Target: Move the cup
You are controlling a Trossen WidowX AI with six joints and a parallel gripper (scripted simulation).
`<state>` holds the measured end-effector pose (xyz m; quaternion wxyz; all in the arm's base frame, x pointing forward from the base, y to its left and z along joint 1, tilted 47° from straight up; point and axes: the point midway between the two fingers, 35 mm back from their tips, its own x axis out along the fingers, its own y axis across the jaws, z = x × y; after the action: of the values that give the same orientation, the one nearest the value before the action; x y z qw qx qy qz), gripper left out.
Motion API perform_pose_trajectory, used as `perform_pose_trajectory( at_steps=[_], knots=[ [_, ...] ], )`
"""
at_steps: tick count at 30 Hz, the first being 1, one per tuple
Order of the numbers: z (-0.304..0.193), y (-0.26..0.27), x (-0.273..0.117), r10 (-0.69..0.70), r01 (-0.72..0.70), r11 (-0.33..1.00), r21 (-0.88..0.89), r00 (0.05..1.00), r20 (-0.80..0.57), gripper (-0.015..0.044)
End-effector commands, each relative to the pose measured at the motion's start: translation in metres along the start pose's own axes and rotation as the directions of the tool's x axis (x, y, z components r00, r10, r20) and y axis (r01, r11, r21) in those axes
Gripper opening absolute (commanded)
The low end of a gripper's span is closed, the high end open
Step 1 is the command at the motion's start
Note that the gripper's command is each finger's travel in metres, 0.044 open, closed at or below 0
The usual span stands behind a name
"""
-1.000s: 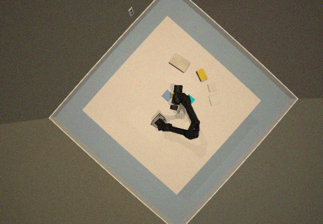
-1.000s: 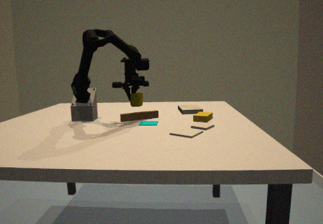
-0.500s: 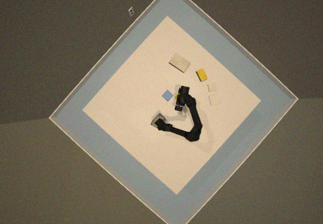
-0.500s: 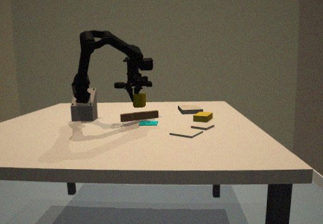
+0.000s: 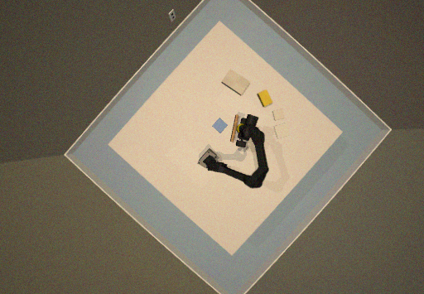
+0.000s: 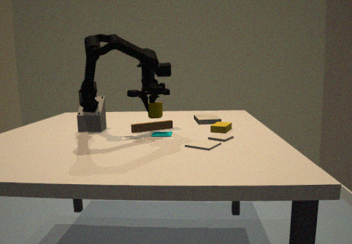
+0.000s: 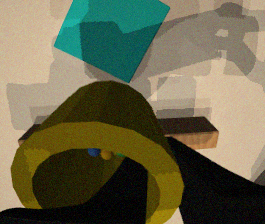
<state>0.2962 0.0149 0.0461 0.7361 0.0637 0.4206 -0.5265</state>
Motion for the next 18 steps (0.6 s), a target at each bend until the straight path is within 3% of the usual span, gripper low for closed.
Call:
perform_pose_trajectory(
  at_steps=[1, 18],
  knots=[
    [0.013, 0.0, -0.001, 0.001, -0.001, 1.0, -0.002, 1.0, 0.006, 0.0],
    [0.063, -0.001, -0.003, 0.001, -0.001, 1.0, -0.001, 1.0, 0.008, 0.0]
  ],
)
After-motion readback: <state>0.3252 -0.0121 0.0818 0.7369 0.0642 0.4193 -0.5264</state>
